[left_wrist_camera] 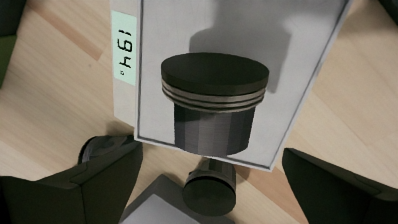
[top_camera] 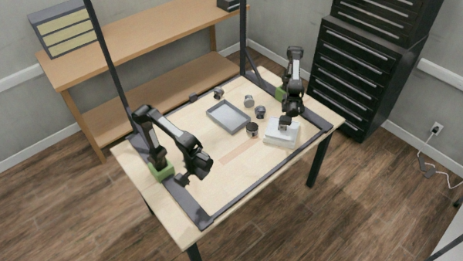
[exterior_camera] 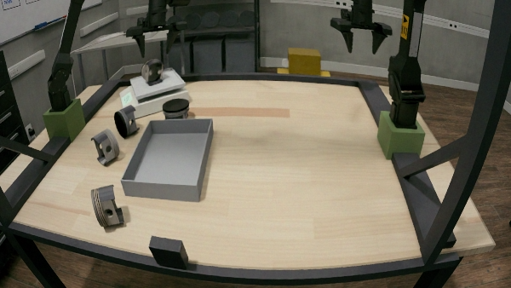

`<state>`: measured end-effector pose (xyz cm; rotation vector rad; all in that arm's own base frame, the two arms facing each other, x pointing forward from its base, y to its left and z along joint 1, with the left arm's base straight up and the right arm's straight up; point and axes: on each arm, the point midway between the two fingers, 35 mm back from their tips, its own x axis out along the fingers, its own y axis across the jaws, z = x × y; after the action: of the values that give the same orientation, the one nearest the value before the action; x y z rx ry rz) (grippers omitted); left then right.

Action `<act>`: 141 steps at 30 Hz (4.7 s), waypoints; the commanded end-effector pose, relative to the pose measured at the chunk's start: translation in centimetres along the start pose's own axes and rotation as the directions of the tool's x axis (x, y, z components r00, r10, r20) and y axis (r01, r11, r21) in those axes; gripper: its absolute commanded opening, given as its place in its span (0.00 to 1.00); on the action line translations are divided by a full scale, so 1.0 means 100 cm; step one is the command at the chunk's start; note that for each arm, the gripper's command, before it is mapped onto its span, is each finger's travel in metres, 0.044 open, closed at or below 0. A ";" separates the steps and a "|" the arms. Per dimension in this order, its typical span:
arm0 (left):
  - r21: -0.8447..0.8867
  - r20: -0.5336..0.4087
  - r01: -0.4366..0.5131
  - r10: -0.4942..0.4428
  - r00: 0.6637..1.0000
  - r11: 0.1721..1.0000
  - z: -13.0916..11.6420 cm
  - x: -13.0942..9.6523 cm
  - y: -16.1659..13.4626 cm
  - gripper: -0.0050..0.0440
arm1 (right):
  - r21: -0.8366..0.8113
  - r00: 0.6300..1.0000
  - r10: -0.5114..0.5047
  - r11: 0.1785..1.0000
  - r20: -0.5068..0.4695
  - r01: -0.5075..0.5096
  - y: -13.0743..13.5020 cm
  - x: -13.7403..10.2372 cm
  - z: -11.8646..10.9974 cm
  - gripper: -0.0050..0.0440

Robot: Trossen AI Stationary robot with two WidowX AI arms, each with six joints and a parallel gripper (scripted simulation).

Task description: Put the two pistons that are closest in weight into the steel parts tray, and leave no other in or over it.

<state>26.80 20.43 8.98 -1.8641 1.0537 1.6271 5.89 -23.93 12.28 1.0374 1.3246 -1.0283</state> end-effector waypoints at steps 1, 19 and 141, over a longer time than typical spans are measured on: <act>0.010 0.004 0.049 -0.049 0.999 0.999 0.000 -0.022 -0.004 0.87 | -0.006 0.999 0.003 1.000 0.033 -0.003 0.001 -0.009 0.005 0.92; 0.228 0.046 0.030 -0.042 0.998 0.973 -0.003 -0.031 -0.002 0.87 | -0.006 0.999 0.003 1.000 0.033 -0.003 0.001 -0.009 0.005 0.92; 0.966 0.135 -0.226 -0.509 0.850 -0.122 0.017 0.038 0.129 0.87 | -0.006 0.999 0.003 1.000 0.033 -0.003 0.001 -0.009 0.005 0.92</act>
<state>15.30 12.57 6.25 -0.3224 1.1760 0.4681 5.89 -23.92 12.28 1.0374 1.3246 -1.0283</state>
